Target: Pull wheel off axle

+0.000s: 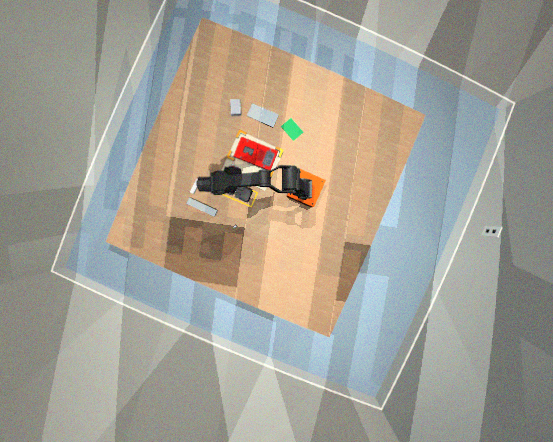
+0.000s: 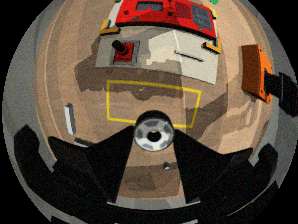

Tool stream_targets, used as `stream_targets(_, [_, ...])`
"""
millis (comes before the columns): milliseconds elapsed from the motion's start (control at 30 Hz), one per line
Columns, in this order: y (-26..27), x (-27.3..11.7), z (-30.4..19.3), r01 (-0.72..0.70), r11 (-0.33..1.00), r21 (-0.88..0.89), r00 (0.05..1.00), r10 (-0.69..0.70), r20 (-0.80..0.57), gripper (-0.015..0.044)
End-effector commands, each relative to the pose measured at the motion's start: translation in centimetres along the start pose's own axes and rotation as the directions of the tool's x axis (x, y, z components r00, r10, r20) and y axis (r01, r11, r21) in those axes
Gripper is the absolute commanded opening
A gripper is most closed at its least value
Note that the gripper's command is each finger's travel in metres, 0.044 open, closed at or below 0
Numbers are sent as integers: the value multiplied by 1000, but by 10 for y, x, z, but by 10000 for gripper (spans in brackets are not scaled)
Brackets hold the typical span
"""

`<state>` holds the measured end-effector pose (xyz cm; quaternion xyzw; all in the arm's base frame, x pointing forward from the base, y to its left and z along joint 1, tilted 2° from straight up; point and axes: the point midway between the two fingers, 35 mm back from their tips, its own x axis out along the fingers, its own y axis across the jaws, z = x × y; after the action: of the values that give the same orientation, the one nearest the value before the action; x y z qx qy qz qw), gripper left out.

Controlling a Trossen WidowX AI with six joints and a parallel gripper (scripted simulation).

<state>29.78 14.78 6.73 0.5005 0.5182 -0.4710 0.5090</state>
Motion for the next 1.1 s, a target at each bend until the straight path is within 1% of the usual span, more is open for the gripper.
stream_targets(0, [-1, 9, 0, 6, 1000, 3, 1000, -6, 0, 0])
stream_targets(133, [0, 26, -1, 6, 1000, 3, 1000, -6, 0, 0])
stream_targets(433, [-2, 89, 0, 7, 1000, 3, 1000, -7, 0, 0])
stream_targets(600, [-2, 93, 0, 7, 1000, 3, 1000, -7, 0, 0])
stream_targets(967, [-3, 88, 1, 13, 1000, 1, 1000, -13, 5, 289])
stream_targets(1000, [-3, 84, 1, 13, 1000, 1, 1000, -13, 5, 300])
stream_targets(1067, [-2, 74, 0, 12, 1000, 1, 1000, -12, 4, 300])
